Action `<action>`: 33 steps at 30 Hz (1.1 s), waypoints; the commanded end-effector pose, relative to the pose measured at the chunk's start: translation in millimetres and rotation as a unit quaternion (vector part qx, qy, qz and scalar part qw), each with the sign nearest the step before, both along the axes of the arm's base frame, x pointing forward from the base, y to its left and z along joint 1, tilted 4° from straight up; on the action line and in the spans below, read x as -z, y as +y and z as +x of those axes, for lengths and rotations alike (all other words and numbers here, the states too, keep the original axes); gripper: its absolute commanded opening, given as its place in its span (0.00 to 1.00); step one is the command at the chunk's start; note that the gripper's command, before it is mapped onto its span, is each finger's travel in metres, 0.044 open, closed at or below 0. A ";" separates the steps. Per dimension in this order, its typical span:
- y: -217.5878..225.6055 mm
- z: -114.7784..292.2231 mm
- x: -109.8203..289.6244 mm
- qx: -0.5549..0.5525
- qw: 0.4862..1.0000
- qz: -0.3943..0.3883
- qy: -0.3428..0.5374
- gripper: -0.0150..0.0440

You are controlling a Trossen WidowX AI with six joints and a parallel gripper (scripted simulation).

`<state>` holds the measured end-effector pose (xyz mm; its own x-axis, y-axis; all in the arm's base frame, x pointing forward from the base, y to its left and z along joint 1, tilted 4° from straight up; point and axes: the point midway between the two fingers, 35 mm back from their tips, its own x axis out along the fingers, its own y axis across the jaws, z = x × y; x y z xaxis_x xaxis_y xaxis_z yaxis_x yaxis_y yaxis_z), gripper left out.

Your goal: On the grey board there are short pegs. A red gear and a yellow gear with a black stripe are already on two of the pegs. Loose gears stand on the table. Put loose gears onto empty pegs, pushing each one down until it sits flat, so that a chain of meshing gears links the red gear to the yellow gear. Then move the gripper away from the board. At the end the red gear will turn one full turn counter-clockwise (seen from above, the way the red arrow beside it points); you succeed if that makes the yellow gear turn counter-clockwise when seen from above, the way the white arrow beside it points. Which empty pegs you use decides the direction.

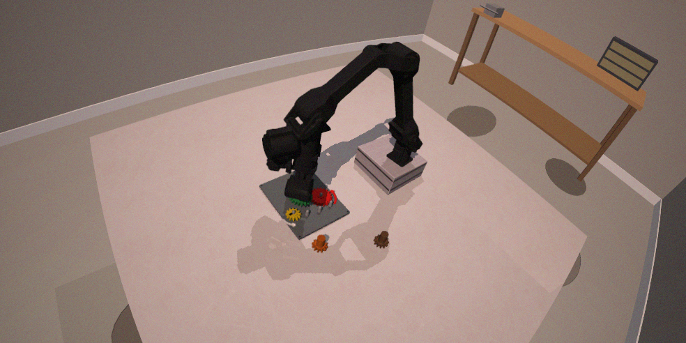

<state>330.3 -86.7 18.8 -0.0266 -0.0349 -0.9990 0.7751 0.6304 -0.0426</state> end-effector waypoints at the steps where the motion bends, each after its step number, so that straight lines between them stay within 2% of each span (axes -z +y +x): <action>1: -0.4 -1.6 7.9 0.027 1.000 -0.002 0.002 0.25; 15: -1.3 -2.6 17.5 0.118 0.993 -0.005 -0.001 0.25; 33: -0.9 -3.3 20.4 -0.021 1.000 -0.001 0.004 0.25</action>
<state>327.7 -86.9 -0.5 -0.0327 -0.0357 -0.9988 0.7776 0.6269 -0.0479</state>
